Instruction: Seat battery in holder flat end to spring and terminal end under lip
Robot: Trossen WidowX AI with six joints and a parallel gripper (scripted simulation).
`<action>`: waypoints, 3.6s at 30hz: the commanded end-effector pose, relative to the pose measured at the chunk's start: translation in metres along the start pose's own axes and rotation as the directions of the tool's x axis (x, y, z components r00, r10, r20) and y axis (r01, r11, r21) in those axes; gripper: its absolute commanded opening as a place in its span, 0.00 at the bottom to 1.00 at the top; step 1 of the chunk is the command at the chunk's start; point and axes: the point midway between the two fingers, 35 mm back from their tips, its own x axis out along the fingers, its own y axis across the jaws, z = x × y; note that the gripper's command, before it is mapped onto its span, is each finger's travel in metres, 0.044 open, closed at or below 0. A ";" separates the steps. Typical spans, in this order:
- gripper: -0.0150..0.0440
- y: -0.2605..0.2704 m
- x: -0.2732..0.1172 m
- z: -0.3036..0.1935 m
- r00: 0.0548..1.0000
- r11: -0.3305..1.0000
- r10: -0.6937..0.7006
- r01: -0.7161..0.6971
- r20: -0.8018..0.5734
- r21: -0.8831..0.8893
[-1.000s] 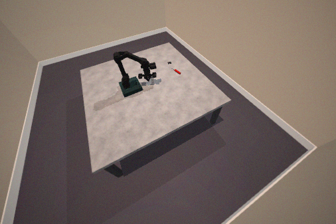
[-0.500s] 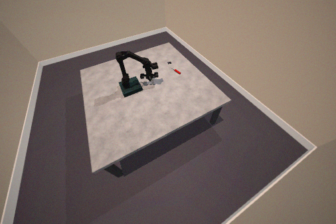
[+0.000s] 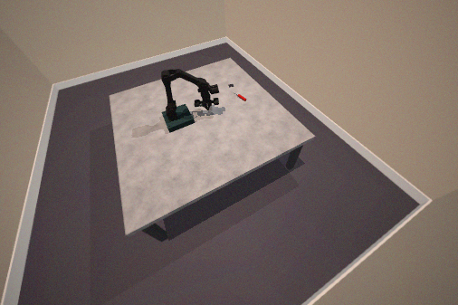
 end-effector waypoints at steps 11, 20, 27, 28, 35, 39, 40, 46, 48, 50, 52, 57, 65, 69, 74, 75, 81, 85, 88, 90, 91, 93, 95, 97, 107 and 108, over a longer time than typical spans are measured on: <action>0.25 -0.024 0.002 0.000 1.000 1.000 -0.002 0.002 0.002 -0.005; 0.25 -0.025 -0.025 0.000 1.000 1.000 -0.003 0.003 0.001 -0.001; 0.25 -0.024 -0.077 0.000 1.000 1.000 -0.003 0.003 0.002 -0.005; 0.25 -0.024 -0.078 0.000 1.000 1.000 -0.003 0.003 0.002 -0.005; 0.25 -0.024 -0.076 -0.001 1.000 1.000 -0.006 0.006 0.001 0.001; 0.25 -0.024 -0.076 -0.001 1.000 1.000 -0.006 0.006 0.001 0.001; 0.30 -0.024 -0.076 -0.001 1.000 1.000 -0.005 0.005 0.001 0.017; 0.57 -0.034 -0.052 0.000 1.000 0.858 -0.003 0.001 0.003 0.514; 0.65 -0.037 -0.044 0.000 1.000 0.741 -0.002 -0.001 0.004 0.672; 0.67 -0.040 -0.035 0.000 1.000 0.595 -0.002 -0.002 0.004 0.804; 0.67 -0.042 -0.027 0.000 1.000 0.426 -0.003 -0.002 0.004 0.905; 0.67 -0.047 -0.009 0.000 1.000 0.017 -0.005 -0.002 0.002 1.000; 0.67 -0.047 -0.009 0.000 1.000 0.001 -0.005 -0.002 0.002 1.000; 0.67 -0.047 -0.009 0.000 1.000 0.001 -0.005 -0.002 0.002 1.000; 0.67 -0.047 -0.008 0.000 1.000 0.001 -0.005 -0.002 0.002 1.000; 0.67 -0.047 -0.007 0.000 1.000 0.001 -0.005 -0.002 0.002 1.000; 0.67 -0.048 0.002 0.000 1.000 0.001 -0.005 -0.002 0.002 1.000; 0.67 -0.048 0.009 0.000 1.000 0.001 -0.005 -0.002 0.002 1.000; 0.67 -0.048 0.014 0.000 1.000 0.001 -0.005 -0.002 0.002 1.000; 0.67 -0.048 0.017 0.000 1.000 0.001 -0.005 -0.002 0.002 1.000; 0.67 -0.048 0.018 0.000 1.000 0.001 -0.005 -0.002 0.002 1.000; 0.67 -0.048 0.022 0.000 1.000 0.001 -0.005 -0.002 0.002 1.000; 0.67 -0.048 0.025 0.000 1.000 0.001 -0.005 -0.002 0.002 1.000; 0.67 -0.048 0.028 0.000 1.000 0.001 -0.005 -0.002 0.002 1.000; 0.67 -0.047 0.042 0.000 1.000 0.001 -0.004 -0.002 0.002 1.000; 0.63 -0.047 0.042 0.000 1.000 0.001 -0.004 -0.002 0.002 1.000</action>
